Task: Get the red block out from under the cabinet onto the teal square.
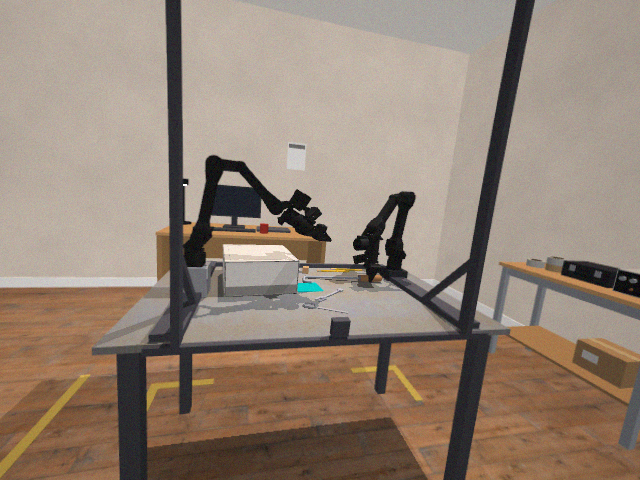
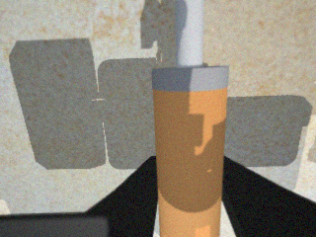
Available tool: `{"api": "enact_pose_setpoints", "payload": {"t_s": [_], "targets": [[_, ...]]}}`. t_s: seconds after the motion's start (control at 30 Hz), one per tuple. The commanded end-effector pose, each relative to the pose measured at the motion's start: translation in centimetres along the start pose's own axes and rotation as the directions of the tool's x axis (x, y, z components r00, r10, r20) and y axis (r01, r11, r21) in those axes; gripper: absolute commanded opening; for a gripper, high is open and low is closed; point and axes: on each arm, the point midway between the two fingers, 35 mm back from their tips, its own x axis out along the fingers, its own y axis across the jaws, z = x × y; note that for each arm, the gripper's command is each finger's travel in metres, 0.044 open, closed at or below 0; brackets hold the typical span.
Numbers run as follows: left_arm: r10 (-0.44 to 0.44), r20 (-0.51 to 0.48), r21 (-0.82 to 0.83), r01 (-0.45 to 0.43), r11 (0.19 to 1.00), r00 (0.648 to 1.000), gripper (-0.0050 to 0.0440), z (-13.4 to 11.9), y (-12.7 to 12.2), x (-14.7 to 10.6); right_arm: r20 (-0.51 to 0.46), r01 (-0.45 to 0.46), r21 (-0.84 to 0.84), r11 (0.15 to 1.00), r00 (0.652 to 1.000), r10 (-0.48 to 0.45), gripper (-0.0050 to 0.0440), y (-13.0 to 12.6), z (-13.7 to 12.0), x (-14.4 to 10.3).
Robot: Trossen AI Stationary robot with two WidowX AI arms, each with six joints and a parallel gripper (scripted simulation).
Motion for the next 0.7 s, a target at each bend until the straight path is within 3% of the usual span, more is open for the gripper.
{"api": "enact_pose_setpoints", "payload": {"t_s": [0.0,0.67], "targets": [[-0.003,0.029,-0.009,0.003,1.000,1.000,0.0440,1.2,0.0,-0.4,0.016,-0.004,-0.033,0.999,1.000,0.004,0.0116,-1.1,1.7,-0.3],[-0.003,0.029,-0.009,0.003,1.000,1.000,0.0440,1.2,0.0,-0.4,0.018,0.003,-0.233,0.972,1.000,0.001,0.0116,-5.4,6.3,-0.3]]}}
